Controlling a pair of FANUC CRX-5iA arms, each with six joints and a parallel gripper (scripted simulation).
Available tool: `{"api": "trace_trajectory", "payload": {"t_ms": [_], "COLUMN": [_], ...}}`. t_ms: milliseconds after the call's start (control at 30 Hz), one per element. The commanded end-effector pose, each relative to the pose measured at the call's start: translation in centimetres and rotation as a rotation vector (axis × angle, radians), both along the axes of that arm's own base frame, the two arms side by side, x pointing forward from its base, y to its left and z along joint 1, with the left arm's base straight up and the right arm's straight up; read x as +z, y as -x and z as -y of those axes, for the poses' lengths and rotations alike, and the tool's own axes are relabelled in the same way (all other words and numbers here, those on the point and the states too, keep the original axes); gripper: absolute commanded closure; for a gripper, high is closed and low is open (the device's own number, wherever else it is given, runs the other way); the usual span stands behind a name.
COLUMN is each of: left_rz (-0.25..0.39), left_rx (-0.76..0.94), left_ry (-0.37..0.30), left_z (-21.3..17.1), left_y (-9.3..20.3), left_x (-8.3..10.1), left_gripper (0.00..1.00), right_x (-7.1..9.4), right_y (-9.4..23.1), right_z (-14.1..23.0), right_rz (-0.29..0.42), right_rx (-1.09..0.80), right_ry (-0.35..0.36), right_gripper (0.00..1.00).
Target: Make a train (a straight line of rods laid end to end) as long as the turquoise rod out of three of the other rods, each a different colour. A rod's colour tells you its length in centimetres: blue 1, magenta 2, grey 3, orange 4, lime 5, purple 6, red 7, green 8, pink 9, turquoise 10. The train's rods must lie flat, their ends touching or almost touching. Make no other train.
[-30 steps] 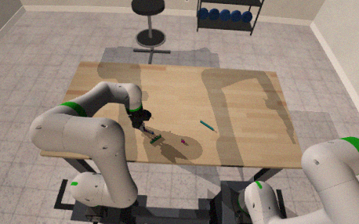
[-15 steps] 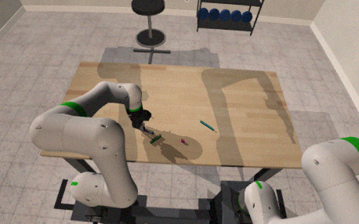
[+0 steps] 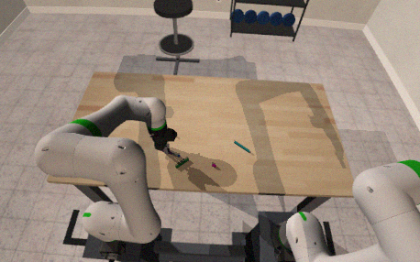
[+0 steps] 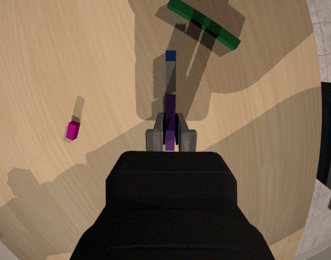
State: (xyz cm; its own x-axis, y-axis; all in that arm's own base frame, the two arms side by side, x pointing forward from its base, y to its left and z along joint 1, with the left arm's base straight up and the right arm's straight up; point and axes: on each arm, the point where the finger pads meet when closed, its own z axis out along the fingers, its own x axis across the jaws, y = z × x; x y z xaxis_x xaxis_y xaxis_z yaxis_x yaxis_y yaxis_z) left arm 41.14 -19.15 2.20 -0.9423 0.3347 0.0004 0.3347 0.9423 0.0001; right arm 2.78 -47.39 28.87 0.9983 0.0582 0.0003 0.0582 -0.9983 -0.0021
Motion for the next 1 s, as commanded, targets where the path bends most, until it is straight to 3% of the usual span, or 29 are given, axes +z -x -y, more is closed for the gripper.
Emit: {"api": "trace_trajectory", "payload": {"t_ms": [0, 967], "left_rz": [0.001, 0.001], "left_rx": [0.0, 0.0], "left_ry": [0.001, 0.001], "left_z": [0.02, 0.29], "left_y": [-0.06, 0.02], "left_x": [0.07, 0.07], "left_gripper": [0.76, 0.76], "right_x": [0.09, 0.09], "right_y": [0.02, 0.02], "right_z": [0.03, 0.03], "right_rz": [0.0, 0.0], "right_rx": [0.0, 0.0], "right_ry": [0.002, 0.002], "right_gripper": [0.0, 0.0]}}
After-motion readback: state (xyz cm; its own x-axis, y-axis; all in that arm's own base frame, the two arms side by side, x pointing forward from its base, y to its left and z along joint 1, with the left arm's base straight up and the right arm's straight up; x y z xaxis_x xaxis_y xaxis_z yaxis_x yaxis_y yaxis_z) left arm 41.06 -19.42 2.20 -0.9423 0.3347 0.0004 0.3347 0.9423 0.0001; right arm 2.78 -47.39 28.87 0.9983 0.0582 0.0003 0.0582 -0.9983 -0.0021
